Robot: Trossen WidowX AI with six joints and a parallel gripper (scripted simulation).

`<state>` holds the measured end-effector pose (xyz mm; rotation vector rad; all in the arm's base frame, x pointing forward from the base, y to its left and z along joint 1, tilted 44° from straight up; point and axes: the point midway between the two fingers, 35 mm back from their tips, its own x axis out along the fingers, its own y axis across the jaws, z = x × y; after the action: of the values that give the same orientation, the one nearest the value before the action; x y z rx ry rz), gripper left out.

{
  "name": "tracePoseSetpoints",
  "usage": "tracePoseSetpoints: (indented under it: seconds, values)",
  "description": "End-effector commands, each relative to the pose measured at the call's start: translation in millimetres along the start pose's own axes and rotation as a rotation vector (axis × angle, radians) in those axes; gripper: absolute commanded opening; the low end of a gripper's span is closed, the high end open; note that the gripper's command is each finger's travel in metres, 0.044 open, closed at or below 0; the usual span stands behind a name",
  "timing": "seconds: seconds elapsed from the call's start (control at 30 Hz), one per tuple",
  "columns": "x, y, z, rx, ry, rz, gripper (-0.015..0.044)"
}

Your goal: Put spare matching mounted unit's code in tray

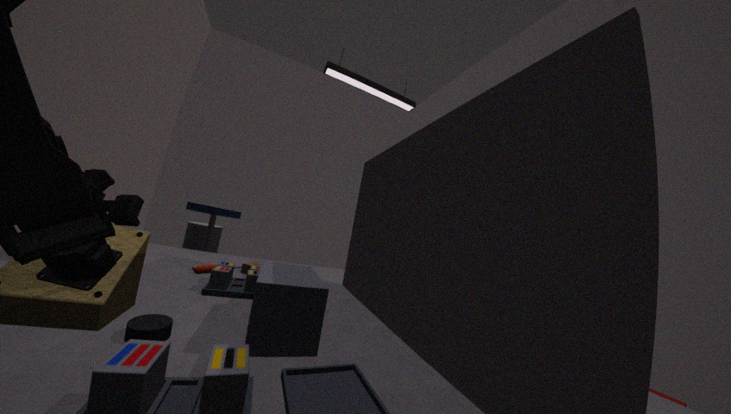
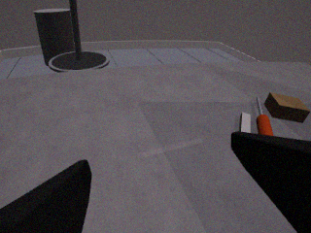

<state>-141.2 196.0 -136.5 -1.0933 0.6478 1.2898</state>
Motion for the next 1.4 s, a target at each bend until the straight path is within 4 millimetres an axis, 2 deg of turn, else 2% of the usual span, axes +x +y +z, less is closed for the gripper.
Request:
tracePoseSetpoints:
  seconds: [0.0, 0.2, 0.3, 0.5, 0.67, 0.83, 0.93, 1.07, 1.17, 1.37]
  values:
    - [0.0, 0.0, 0.0, 0.0, 0.0, 0.0, 0.0426]
    - [0.7, -1.2, 0.6, 0.006, 0.004, -0.001, 0.044]
    - [9.7, -17.2, 9.7, 0.088, 0.049, -0.024, 0.044]
    - [26.6, -52.5, 43.7, 0.222, 0.12, -0.135, 0.044]
    - [42.3, -108.1, 68.0, 0.362, 0.217, -0.248, 0.044]
    - [50.8, -173.1, 82.3, 0.503, 0.323, -0.352, 0.044]
    - [49.4, -214.0, 80.0, 0.562, 0.386, -0.395, 0.044]
    - [46.8, -246.9, 78.8, 0.622, 0.438, -0.434, 0.044]
    - [42.2, -280.5, 77.5, 0.69, 0.492, -0.476, 0.044]
    - [11.4, -374.9, 53.9, 0.872, 0.645, -0.586, 0.044]
